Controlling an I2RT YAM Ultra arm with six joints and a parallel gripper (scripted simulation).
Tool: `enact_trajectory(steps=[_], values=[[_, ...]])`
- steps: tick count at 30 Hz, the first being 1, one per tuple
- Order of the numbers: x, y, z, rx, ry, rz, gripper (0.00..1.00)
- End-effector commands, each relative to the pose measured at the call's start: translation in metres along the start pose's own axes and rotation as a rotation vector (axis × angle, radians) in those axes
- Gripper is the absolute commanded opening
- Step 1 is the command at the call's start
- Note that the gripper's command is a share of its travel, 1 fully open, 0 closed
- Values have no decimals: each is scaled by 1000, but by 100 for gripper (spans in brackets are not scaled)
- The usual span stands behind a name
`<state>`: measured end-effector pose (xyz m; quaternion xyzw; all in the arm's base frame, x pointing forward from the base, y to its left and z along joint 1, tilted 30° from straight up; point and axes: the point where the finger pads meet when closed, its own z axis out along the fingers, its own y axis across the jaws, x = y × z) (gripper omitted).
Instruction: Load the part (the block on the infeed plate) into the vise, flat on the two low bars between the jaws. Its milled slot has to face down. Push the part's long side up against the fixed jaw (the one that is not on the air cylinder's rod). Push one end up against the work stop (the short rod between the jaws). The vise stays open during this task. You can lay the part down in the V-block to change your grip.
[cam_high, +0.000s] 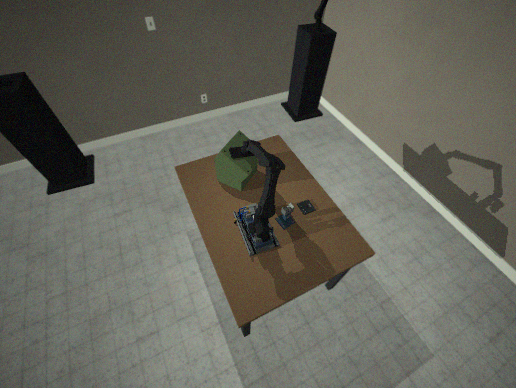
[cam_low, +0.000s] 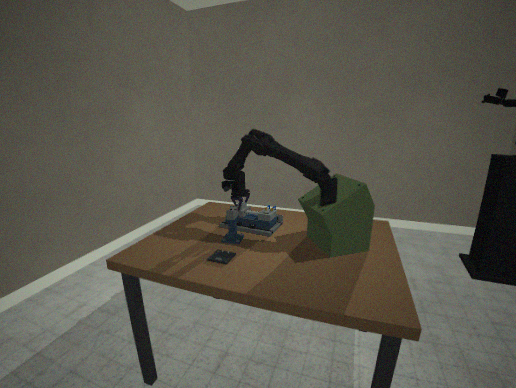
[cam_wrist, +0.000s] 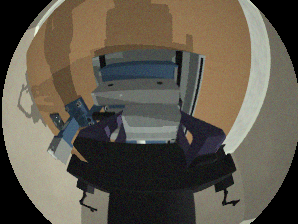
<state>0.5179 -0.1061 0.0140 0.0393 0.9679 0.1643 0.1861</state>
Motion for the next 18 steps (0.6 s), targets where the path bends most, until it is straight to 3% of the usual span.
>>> enact_trajectory(steps=[1, 18], values=[[-22, -4, -21, 18, -61, -19, 0], [-25, -4, -22, 19, -66, -23, 0]])
